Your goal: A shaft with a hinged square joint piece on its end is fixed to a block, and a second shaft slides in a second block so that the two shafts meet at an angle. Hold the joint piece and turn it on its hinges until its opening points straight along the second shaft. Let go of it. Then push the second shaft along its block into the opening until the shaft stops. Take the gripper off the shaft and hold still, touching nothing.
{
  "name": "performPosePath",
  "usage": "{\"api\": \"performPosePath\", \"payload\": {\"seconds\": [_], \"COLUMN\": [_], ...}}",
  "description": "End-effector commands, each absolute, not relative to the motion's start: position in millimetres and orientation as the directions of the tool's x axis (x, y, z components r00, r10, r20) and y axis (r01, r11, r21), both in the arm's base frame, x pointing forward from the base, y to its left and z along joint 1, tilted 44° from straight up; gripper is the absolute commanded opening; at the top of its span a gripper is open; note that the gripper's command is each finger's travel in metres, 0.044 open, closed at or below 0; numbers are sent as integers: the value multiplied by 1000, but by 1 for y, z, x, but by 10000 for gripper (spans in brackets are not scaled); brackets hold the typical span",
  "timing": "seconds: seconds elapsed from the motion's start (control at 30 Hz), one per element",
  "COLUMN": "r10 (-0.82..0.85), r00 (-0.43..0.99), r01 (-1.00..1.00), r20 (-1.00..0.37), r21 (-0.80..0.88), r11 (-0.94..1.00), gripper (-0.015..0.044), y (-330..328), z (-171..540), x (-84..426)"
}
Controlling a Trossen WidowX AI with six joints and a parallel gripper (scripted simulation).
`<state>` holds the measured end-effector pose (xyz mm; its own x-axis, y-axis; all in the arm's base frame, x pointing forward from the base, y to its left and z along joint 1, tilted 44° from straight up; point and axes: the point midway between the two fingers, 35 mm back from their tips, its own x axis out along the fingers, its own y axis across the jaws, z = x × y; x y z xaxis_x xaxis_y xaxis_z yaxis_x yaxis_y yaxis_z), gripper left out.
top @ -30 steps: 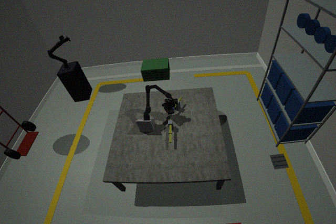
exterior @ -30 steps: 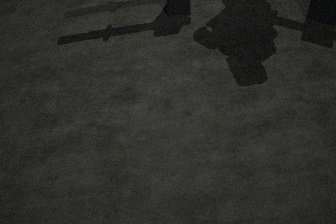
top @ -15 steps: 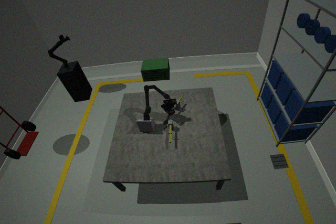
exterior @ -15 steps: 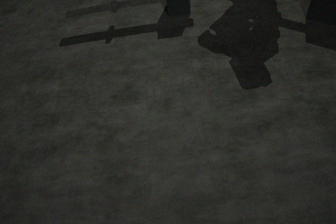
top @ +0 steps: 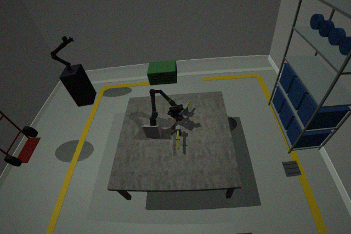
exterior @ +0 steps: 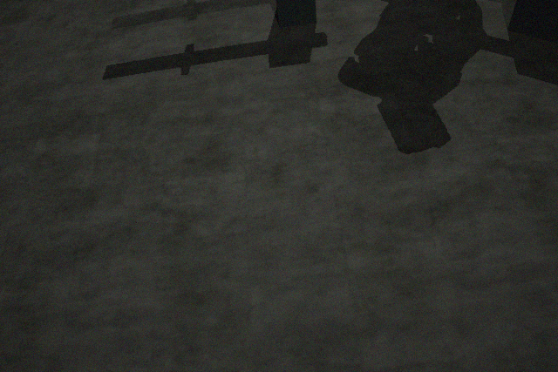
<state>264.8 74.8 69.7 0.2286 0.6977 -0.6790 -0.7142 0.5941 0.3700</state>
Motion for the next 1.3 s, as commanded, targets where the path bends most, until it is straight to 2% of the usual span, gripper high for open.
{"api": "performPosePath", "payload": {"seconds": [0.0, 0.43, 1.27], "r10": [718, 785, 799], "r00": [253, 302, 305], "r01": [-751, -849, -867], "r20": [-648, -541, -519], "r21": [336, 222, 195], "r11": [568, 480, 458], "gripper": [0, 0, 0], "y": [74, 73, 73], "z": [67, 60, 59], "x": [266, 272, 274]}}
